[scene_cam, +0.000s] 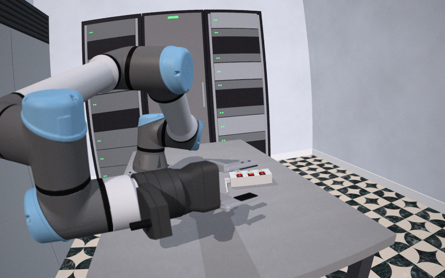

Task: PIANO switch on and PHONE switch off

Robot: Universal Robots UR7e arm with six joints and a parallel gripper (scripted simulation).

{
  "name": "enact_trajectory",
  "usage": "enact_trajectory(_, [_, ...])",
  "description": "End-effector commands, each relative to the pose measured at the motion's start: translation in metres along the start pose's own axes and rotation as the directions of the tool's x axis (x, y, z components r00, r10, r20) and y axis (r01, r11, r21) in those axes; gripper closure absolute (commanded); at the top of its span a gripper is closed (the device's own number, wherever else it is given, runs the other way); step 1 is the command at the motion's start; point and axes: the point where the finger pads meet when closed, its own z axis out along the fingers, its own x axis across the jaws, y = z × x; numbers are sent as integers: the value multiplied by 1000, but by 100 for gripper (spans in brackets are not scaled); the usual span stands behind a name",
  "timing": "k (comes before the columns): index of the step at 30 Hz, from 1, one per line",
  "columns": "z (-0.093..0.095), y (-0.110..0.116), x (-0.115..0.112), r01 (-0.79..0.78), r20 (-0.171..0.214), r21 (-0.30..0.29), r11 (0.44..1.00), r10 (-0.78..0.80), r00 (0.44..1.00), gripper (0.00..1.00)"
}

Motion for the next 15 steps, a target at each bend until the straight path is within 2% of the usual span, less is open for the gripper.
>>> enact_trajectory(1, [0, 0, -1, 1, -1, 0, 1000, -1, 1000, 0])
enact_trajectory(8, [7, 2, -1, 13, -6, -16, 1000, -13, 1000, 0])
enact_trajectory(15, [28, 9, 0, 49, -23, -68, 996, -50, 998, 0])
